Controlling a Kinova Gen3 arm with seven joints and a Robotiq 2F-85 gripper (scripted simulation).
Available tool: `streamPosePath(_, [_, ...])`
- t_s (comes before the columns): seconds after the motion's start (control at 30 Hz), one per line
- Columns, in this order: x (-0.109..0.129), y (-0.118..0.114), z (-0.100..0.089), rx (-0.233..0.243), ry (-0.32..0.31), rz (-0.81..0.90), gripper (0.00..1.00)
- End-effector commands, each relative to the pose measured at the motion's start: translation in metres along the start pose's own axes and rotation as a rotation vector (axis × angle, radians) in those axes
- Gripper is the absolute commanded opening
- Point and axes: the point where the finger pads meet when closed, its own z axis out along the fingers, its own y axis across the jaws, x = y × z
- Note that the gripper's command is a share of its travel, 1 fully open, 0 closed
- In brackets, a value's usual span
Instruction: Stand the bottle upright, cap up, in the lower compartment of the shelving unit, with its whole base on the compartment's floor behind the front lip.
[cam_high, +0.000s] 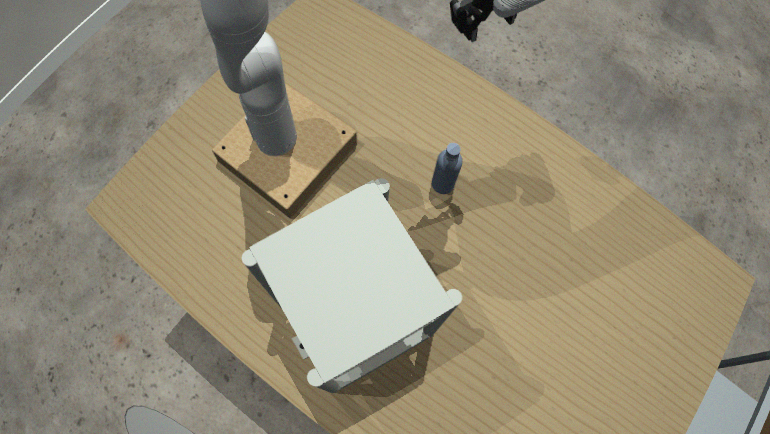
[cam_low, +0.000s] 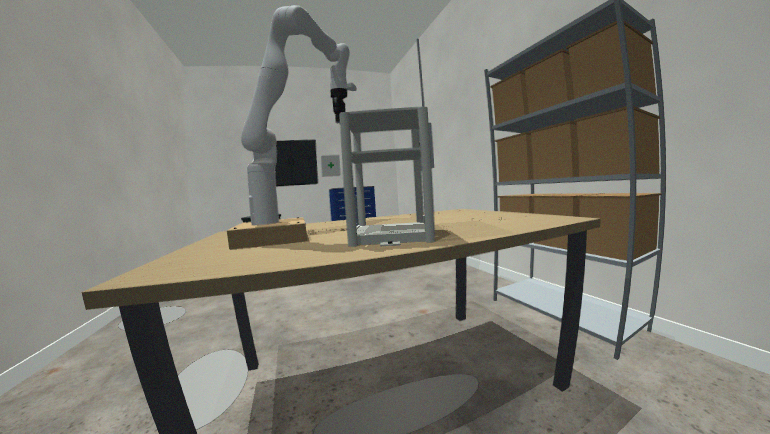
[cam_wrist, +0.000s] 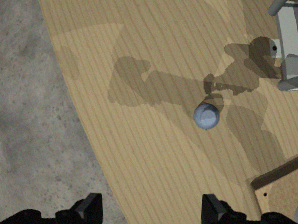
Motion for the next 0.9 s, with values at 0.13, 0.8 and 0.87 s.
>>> streamPosePath(0.13, [-0.019, -0.016, -0.002, 0.060, -0.004, 0.027, 0.73])
streamPosePath(0.8, [-0.139, -0.119, -0.005, 0.390, -0.165, 0.263, 0.73])
streamPosePath(0.87, [-0.153, -0.131, -0.006, 0.428, -0.191, 0.306, 0.73])
